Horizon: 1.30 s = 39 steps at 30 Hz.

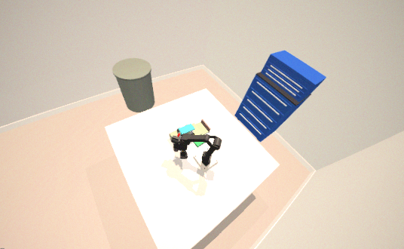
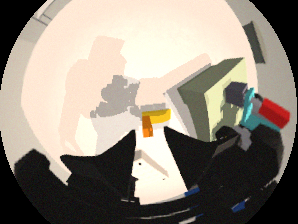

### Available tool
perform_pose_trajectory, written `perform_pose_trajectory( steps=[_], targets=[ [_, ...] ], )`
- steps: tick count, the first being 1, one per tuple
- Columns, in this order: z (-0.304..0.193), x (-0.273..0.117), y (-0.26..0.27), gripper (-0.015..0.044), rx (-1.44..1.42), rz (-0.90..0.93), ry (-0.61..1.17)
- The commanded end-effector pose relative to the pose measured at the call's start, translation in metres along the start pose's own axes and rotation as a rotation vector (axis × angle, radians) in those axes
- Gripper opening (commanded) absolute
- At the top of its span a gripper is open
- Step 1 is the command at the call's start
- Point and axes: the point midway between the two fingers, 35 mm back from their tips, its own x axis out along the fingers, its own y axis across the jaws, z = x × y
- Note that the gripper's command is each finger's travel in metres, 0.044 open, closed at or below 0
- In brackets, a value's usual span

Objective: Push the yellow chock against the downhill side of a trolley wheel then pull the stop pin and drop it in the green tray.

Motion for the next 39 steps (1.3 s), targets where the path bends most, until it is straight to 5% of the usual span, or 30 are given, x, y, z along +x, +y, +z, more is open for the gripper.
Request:
perform_pose_trajectory(
  steps=[1, 39],
  targets=[
    [-0.003, 0.010, 0.002, 0.0190, -0.004, 0.009, 0.009],
    [-0.004, 0.040, 0.003, 0.0190, -0.004, 0.010, 0.009]
  ],
)
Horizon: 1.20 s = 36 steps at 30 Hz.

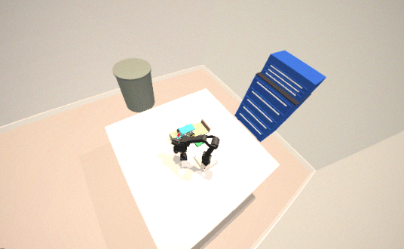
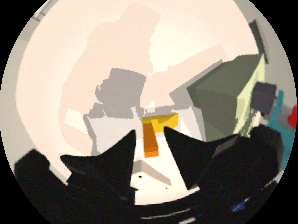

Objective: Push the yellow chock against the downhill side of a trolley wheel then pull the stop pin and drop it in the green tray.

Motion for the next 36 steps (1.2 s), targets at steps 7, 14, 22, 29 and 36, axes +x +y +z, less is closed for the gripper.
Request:
perform_pose_trajectory(
  steps=[7, 14, 22, 29, 36],
  targets=[
    [0.000, 0.001, 0.000, 0.0111, 0.000, 0.001, 0.002],
    [0.000, 0.001, 0.000, 0.0045, 0.000, 0.001, 0.002],
    [0.000, -0.010, 0.000, 0.0000, -0.003, 0.005, 0.004],
    [-0.005, -0.034, 0.001, 0.0000, -0.005, 0.008, 0.006],
    [-0.006, -0.056, 0.001, 0.0000, -0.005, 0.008, 0.006]
  ],
)
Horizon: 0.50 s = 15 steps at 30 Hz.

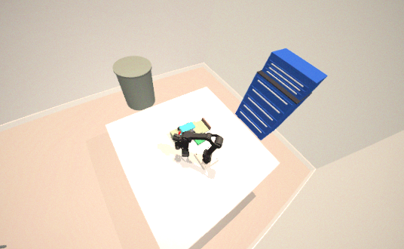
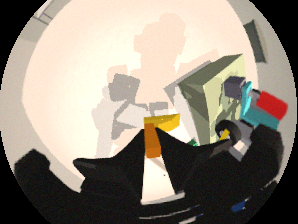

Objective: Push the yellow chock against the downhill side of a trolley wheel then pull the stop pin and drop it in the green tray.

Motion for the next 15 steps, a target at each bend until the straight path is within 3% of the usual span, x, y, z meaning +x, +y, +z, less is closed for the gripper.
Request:
perform_pose_trajectory(
  steps=[1, 15],
  targets=[
    [0.001, -0.016, 0.000, 0.0000, -0.005, 0.001, -0.009],
    [0.000, -0.055, 0.000, 0.0000, -0.005, 0.001, -0.009]
  ],
)
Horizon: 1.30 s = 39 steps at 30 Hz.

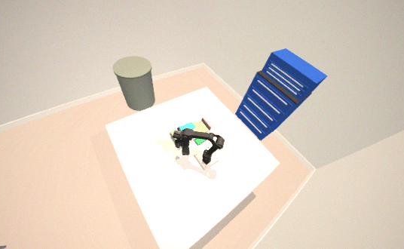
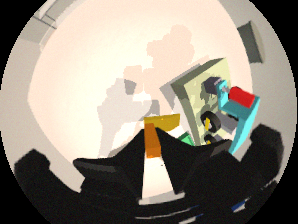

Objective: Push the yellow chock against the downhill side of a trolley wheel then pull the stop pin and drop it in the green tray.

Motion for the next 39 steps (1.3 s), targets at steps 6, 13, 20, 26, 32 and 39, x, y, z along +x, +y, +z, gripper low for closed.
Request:
perform_pose_trajectory(
  steps=[6, 13, 20, 26, 32, 39],
  targets=[
    [0.002, -0.029, 0.000, 0.0000, -0.005, 0.001, -0.009],
    [0.004, -0.049, 0.000, 0.0000, -0.005, 0.001, -0.009],
    [0.006, -0.059, 0.000, 0.0000, -0.005, 0.001, -0.009],
    [0.006, -0.059, 0.000, 0.0000, 0.041, 0.001, -0.009],
    [0.006, -0.059, 0.000, 0.0000, 0.242, 0.001, -0.009],
    [0.006, -0.059, 0.000, 0.0000, 0.480, 0.002, -0.009]
  ],
)
